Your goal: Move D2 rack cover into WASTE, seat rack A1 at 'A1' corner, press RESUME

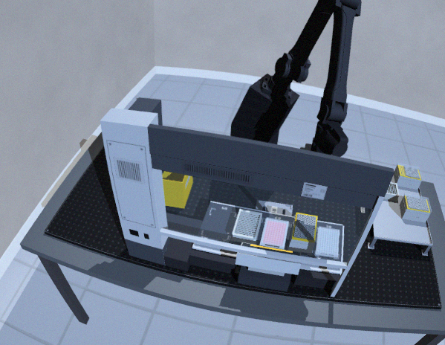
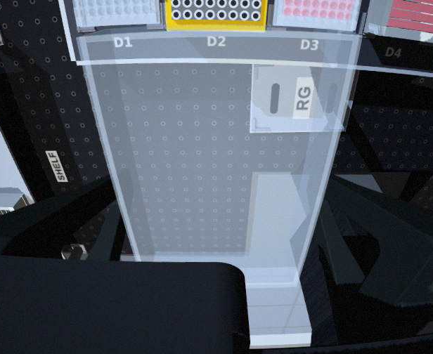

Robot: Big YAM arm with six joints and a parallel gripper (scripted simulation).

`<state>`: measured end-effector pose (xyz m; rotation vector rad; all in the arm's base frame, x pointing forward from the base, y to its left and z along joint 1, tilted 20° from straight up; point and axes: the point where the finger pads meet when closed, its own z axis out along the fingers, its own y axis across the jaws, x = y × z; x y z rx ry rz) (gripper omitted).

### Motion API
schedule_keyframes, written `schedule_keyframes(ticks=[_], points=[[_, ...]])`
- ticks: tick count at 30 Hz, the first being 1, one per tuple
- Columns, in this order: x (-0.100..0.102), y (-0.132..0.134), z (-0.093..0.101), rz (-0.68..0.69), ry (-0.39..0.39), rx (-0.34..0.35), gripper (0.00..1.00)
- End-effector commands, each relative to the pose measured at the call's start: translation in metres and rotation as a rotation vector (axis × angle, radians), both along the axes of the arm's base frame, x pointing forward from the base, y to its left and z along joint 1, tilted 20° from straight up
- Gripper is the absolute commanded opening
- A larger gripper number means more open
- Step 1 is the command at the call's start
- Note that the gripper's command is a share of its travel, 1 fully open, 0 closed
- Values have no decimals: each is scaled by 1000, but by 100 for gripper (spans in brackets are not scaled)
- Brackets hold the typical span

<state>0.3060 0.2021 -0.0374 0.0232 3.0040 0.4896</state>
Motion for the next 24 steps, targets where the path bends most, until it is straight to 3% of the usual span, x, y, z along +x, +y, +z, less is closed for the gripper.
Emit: schedule_keyframes(ticks=[1,12,16,24], points=[[2,6,7,-22,-28,17,0],[-51,8,0,-23,-25,18,0],[-40,6,0,-45,-24,18,0],[-47,6,-1,-24,-16,13,0]])
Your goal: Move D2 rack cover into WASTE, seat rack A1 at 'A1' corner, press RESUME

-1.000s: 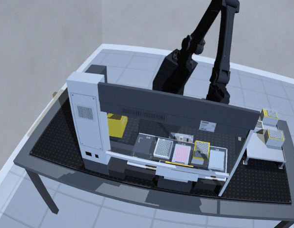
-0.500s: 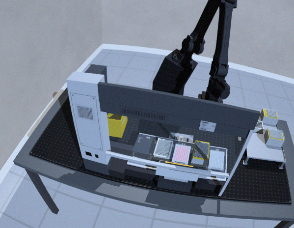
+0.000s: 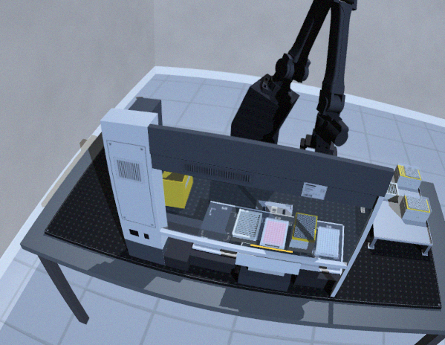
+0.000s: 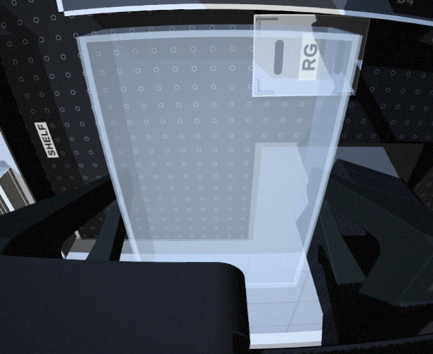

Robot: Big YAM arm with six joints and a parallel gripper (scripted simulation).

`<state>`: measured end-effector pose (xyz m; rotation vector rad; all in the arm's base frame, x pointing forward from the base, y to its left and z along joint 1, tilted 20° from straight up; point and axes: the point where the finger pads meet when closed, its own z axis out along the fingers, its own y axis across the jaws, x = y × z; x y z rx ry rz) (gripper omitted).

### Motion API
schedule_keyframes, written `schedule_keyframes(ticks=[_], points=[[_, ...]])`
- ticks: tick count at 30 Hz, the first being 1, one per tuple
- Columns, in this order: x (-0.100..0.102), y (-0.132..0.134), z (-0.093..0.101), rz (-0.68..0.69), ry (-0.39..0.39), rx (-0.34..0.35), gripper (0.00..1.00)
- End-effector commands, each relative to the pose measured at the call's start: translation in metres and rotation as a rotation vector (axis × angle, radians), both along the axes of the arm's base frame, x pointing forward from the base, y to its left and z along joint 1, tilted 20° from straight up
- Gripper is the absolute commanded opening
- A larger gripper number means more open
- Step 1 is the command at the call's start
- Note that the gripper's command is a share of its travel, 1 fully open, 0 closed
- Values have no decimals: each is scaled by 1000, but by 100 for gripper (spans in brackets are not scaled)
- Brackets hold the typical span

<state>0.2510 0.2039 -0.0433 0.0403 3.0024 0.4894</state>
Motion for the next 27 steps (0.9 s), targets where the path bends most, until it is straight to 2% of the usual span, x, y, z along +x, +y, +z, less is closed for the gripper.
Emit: schedule_keyframes(ticks=[1,4,8,11,24,27], points=[[8,5,5,-13,-17,12,0],[8,5,5,-13,-17,12,0],[3,-21,-9,-14,-2,3,0],[3,-26,-11,-14,-2,3,0],[2,-87,-31,-15,-3,5,0],[10,-84,-28,-15,-18,9,0]])
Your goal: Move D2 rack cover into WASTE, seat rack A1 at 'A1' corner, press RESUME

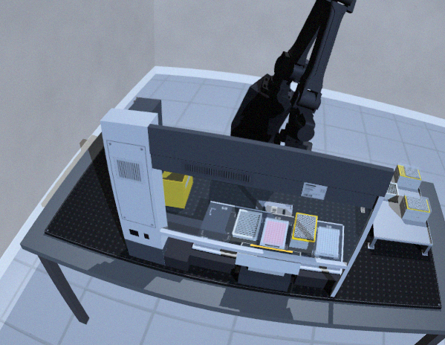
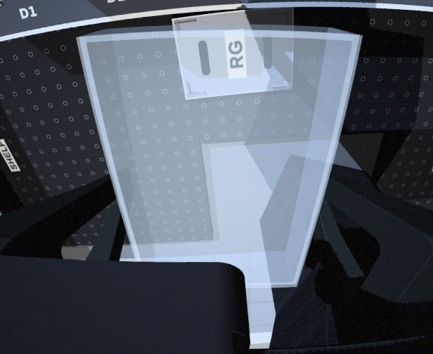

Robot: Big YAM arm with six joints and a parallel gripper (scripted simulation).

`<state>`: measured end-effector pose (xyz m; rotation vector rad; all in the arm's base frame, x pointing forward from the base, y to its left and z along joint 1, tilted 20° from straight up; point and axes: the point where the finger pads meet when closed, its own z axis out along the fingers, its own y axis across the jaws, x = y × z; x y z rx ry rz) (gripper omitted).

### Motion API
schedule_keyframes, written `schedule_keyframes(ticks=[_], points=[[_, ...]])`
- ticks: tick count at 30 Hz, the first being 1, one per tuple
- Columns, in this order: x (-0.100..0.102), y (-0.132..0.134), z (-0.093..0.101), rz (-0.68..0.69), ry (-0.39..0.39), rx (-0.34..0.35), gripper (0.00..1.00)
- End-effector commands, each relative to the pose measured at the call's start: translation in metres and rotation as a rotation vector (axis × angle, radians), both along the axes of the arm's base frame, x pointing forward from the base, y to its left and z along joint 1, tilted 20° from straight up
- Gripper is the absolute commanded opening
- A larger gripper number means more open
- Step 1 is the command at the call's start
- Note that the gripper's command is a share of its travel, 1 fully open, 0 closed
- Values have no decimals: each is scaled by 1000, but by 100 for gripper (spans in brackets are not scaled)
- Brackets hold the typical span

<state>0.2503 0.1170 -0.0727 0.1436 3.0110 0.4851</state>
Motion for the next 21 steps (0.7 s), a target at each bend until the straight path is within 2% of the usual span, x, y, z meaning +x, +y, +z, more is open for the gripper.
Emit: schedule_keyframes(ticks=[1,2,4,6,11,13,21], points=[[11,3,2,50,-40,9,0],[14,11,10,76,-69,17,0],[14,11,8,75,-65,14,0],[2,-9,-5,50,-24,5,0],[1,-33,-13,50,-25,6,0],[8,-41,-14,50,-37,7,0],[14,-71,-22,49,-47,5,0]])
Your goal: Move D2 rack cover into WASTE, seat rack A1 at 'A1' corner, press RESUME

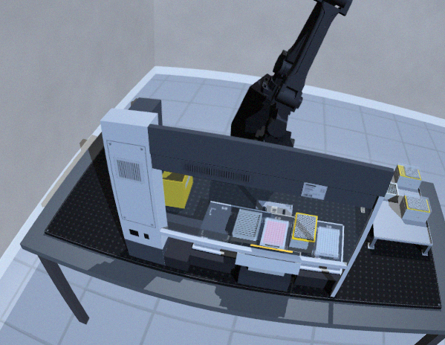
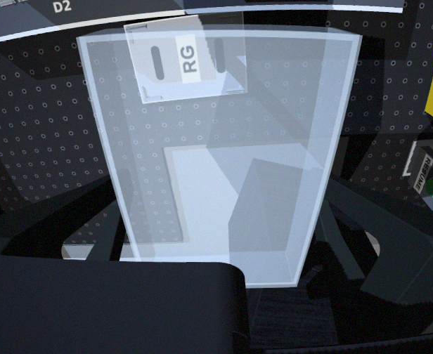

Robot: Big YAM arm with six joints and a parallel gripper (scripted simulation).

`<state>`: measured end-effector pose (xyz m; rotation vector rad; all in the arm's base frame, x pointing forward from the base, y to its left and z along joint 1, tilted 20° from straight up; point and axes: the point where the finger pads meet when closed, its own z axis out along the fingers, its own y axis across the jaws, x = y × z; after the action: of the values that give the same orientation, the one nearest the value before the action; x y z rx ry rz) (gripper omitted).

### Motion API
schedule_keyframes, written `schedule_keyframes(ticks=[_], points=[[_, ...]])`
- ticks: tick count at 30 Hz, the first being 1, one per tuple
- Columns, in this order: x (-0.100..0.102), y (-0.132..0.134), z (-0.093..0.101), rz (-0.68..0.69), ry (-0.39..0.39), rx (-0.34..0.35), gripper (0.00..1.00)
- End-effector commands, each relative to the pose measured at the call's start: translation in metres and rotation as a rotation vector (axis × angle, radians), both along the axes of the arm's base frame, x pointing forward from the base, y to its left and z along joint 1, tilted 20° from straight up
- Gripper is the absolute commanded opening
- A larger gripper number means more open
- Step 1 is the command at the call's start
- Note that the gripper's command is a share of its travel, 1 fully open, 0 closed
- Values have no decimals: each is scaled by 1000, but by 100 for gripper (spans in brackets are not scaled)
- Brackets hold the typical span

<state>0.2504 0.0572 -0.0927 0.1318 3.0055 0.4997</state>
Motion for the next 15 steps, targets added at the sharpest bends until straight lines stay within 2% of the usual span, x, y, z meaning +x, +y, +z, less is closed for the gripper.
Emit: schedule_keyframes(ticks=[1,3,9,12,15], points=[[14,-16,-4,42,-40,-4,0],[13,-25,-7,42,-39,-5,0],[11,-18,-3,68,-50,-7,0],[11,-39,-12,60,-37,-6,0],[10,-44,-14,60,-34,-6,0]])
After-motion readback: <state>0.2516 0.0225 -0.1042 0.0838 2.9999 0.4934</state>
